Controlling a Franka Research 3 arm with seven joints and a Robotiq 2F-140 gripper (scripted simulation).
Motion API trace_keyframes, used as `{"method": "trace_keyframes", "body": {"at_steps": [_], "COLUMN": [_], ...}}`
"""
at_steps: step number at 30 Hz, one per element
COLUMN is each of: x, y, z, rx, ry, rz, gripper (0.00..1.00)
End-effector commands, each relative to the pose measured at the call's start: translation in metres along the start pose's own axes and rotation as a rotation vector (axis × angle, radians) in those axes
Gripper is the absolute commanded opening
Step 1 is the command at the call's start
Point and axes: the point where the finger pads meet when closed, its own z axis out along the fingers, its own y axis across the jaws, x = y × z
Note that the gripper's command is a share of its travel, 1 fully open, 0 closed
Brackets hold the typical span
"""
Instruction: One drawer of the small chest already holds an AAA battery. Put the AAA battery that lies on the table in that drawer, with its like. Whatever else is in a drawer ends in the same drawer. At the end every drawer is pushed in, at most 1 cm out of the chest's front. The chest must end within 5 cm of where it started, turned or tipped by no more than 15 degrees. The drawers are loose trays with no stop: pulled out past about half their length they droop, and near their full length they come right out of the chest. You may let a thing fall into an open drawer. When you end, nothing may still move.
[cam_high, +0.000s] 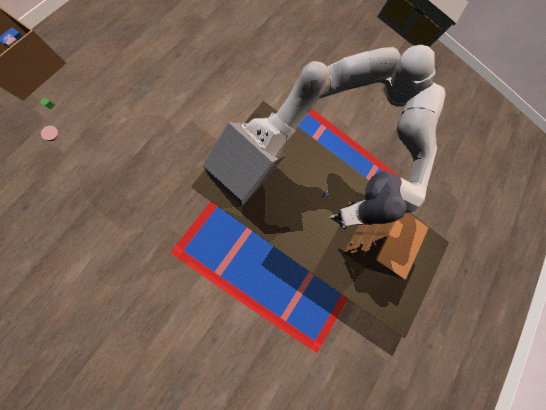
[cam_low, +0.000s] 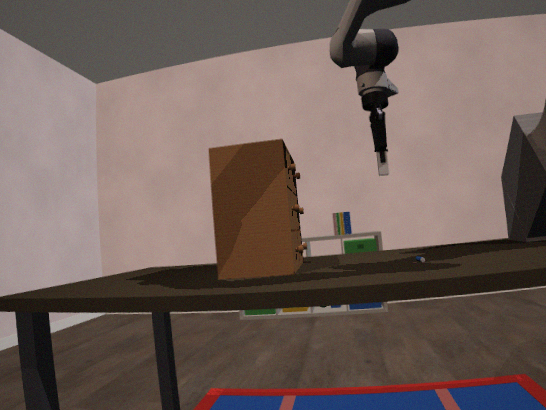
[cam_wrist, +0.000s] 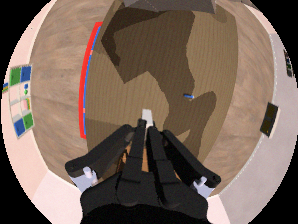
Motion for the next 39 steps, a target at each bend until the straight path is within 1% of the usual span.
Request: {"method": "trace_keyframes", "body": {"at_steps": [1,9,11,14,21,24,26,29,31,39], "x": [0.001,-0.001,-0.002,-0.004,-0.011,-0.013,-0.013,-0.015,-0.015,-0.016], "y": [0.000,0.009,0.018,0.039,0.100,0.122,0.122,0.138,0.143,0.146], "z": [0.000,0.000,0.000,0.000,0.000,0.000,0.000,0.000,0.000,0.000], "rx": [0.000,0.000,0.000,0.000,0.000,0.000,0.000,0.000,0.000,0.000], "ry": [0.005,0.000,0.001,0.001,0.003,0.004,0.004,0.005,0.005,0.002], "rz": [0.004,0.000,0.001,0.001,0.003,0.004,0.004,0.004,0.004,0.004], "gripper": [0.00,0.00,0.00,0.00,0.00,0.00,0.00,0.00,0.00,0.00]}}
